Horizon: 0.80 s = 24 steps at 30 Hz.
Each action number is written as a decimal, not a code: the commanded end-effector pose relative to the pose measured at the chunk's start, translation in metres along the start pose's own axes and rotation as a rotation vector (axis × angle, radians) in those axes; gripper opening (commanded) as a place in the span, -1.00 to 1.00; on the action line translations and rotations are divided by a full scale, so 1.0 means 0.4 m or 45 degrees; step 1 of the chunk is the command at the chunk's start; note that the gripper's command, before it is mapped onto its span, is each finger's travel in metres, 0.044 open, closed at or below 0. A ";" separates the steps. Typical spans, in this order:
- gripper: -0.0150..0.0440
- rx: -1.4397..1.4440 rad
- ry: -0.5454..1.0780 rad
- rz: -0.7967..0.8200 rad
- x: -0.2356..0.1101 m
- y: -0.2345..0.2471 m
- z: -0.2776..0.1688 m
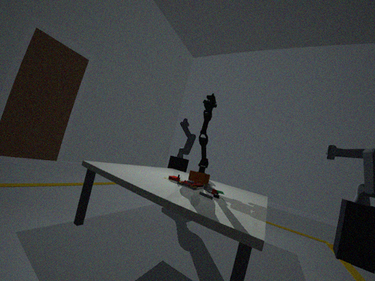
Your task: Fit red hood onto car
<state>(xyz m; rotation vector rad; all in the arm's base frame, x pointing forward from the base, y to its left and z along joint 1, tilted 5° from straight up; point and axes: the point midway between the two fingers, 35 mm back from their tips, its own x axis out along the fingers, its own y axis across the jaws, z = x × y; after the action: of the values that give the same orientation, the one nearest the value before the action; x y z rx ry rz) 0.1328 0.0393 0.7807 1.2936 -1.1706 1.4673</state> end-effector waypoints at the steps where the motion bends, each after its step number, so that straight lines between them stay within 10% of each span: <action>1: 0.34 0.006 -0.001 0.005 0.001 0.004 -0.001; 9: 1.00 0.269 -0.037 0.215 0.028 0.190 -0.017; 24: 1.00 0.644 -0.203 0.574 0.002 0.483 0.088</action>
<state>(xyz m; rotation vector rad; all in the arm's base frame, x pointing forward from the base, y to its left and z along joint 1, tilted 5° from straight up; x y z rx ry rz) -0.0310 -0.0185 0.7661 1.5120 -1.2903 2.0358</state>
